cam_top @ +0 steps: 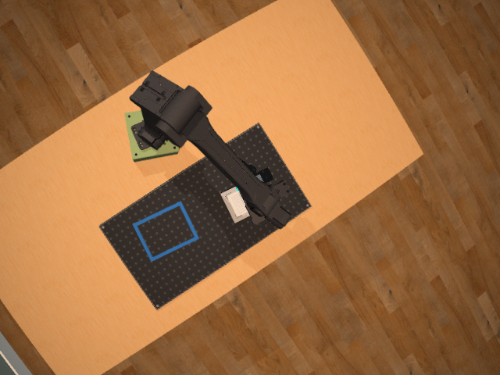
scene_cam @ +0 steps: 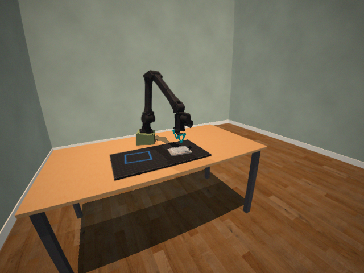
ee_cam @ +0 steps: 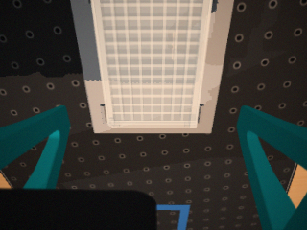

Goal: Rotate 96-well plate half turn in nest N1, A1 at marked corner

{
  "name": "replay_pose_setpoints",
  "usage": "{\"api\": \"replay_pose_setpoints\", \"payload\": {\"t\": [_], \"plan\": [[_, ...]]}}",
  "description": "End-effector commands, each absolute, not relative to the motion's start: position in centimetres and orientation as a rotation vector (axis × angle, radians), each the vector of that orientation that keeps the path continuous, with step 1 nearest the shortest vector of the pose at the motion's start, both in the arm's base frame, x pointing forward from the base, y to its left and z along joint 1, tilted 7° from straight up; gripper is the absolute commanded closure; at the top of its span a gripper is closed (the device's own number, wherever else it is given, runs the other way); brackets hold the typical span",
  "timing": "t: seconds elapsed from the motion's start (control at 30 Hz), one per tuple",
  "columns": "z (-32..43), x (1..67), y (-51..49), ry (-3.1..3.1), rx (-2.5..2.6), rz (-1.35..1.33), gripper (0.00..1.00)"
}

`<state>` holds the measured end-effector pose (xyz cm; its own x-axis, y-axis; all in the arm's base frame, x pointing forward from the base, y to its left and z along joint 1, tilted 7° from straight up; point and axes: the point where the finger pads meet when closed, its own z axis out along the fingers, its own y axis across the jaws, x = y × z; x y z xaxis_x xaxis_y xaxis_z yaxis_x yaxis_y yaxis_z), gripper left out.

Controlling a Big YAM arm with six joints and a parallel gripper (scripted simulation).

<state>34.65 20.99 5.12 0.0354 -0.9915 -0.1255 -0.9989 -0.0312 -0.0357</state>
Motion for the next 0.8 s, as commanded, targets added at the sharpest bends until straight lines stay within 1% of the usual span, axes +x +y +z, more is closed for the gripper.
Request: {"api": "replay_pose_setpoints", "payload": {"t": [0.0,0.77], "plan": [[4.7,34.8,21.4,2.089,-2.183,0.094,0.0],[1.2,34.9,21.8,2.102,-2.173,0.095,0.0]]}}
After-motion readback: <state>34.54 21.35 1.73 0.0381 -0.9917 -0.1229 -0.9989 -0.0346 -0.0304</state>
